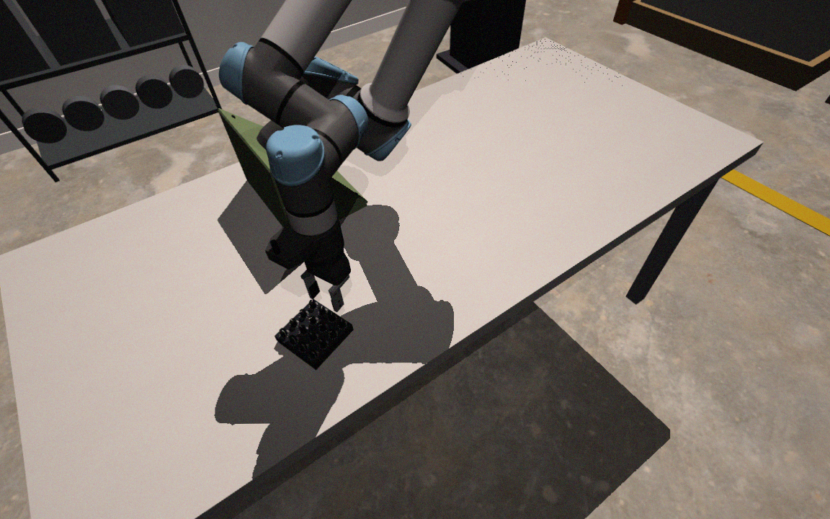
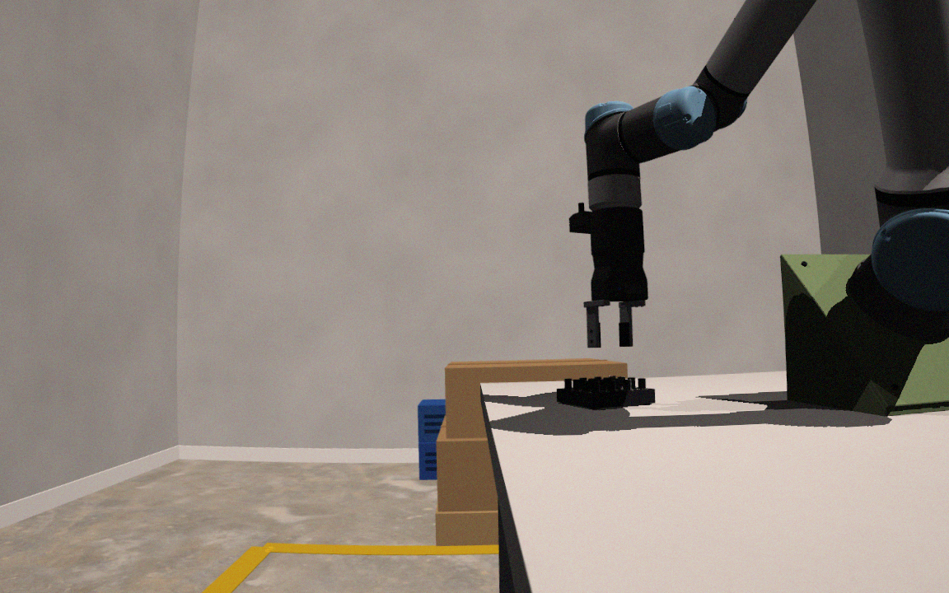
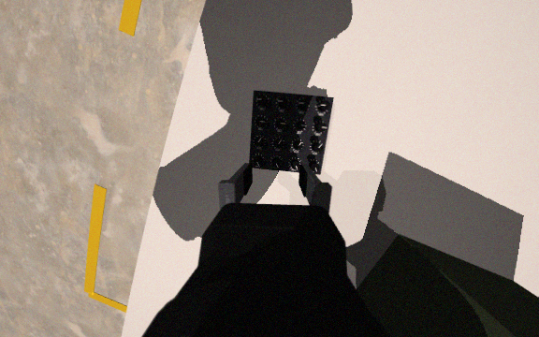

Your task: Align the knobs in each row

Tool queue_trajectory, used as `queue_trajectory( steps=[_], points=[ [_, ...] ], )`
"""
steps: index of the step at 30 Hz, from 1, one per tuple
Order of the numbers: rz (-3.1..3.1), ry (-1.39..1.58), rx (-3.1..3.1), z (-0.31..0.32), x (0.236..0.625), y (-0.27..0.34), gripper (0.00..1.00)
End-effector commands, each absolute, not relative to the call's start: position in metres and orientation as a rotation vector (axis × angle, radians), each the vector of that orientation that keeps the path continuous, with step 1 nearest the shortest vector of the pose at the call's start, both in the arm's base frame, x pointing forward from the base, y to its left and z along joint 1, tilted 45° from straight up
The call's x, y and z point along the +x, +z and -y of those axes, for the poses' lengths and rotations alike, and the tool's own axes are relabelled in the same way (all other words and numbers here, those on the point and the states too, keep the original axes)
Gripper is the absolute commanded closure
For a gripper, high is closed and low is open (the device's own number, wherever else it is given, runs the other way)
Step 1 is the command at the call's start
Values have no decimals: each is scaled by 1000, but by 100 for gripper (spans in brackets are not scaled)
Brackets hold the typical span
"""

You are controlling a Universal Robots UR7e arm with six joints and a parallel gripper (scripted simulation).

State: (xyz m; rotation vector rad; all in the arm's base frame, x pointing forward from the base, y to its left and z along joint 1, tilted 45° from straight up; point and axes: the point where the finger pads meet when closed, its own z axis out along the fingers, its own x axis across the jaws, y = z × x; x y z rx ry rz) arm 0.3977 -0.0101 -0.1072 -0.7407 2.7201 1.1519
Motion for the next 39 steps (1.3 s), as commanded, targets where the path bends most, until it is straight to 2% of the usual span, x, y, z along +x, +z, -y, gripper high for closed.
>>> queue_trajectory(
  steps=[1, 11, 39],
  points=[
    [-2720, 1147, -741, 34, 402, -85, 0],
    [-2720, 1147, -741, 76, 408, -42, 0],
    [-2720, 1151, -741, 79, 408, -38, 0]
  ],
)
